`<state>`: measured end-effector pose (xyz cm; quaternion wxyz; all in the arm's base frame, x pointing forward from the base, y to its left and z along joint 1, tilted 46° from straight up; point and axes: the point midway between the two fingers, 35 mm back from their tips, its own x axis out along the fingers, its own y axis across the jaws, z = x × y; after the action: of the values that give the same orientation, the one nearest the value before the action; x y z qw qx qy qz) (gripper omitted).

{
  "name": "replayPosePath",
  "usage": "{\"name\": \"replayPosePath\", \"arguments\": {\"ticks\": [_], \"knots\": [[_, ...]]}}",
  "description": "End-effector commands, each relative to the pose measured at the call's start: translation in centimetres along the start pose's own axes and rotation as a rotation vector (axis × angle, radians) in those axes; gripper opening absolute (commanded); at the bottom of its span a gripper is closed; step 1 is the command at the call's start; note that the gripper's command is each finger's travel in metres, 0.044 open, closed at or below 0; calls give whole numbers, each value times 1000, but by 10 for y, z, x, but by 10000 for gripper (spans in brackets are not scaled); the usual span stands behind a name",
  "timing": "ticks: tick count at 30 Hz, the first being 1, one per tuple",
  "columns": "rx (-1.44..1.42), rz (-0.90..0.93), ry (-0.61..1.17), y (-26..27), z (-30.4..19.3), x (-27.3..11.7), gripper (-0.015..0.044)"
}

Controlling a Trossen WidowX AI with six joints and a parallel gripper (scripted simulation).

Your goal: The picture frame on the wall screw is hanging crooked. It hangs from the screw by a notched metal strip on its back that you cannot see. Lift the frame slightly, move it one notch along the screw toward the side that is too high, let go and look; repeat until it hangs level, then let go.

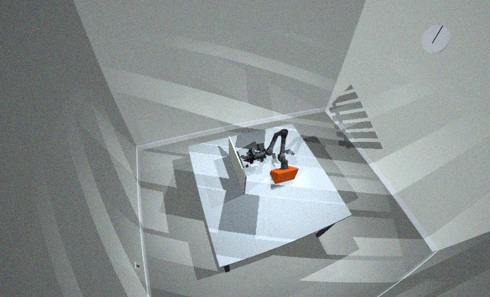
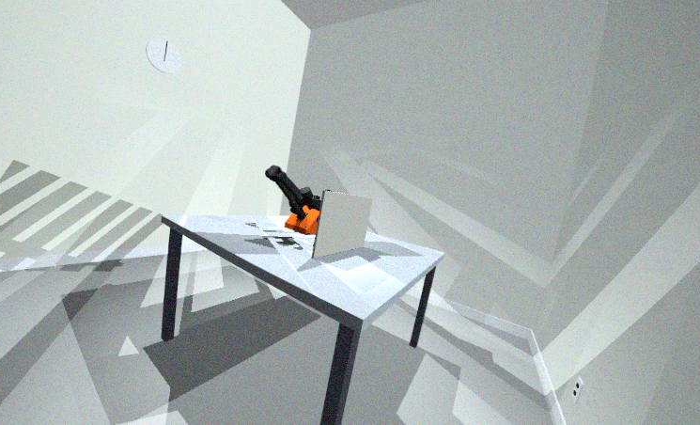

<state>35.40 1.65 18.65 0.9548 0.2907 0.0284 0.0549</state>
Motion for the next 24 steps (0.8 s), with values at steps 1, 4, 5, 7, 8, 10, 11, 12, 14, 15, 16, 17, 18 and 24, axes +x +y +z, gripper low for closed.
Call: {"name": "replayPosePath", "arguments": {"ticks": [1, 4, 5, 7, 8, 10, 11, 12, 14, 15, 16, 17, 18, 24], "knots": [[2, 3, -9, 1, 2, 4, 260], [2, 3, -9, 1, 2, 4, 260], [2, 3, -9, 1, 2, 4, 260], [2, 3, -9, 1, 2, 4, 260], [2, 3, -9, 1, 2, 4, 260], [2, 3, -9, 1, 2, 4, 260], [2, 3, -9, 1, 2, 4, 260], [2, 3, -9, 1, 2, 5, 260], [2, 3, -9, 1, 2, 7, 260], [2, 3, -9, 1, 2, 8, 260], [2, 4, -9, 1, 2, 9, 260], [2, 4, -9, 1, 2, 11, 260], [2, 4, -9, 2, 2, 12, 260], [2, 4, -9, 2, 3, 22, 260]]}}
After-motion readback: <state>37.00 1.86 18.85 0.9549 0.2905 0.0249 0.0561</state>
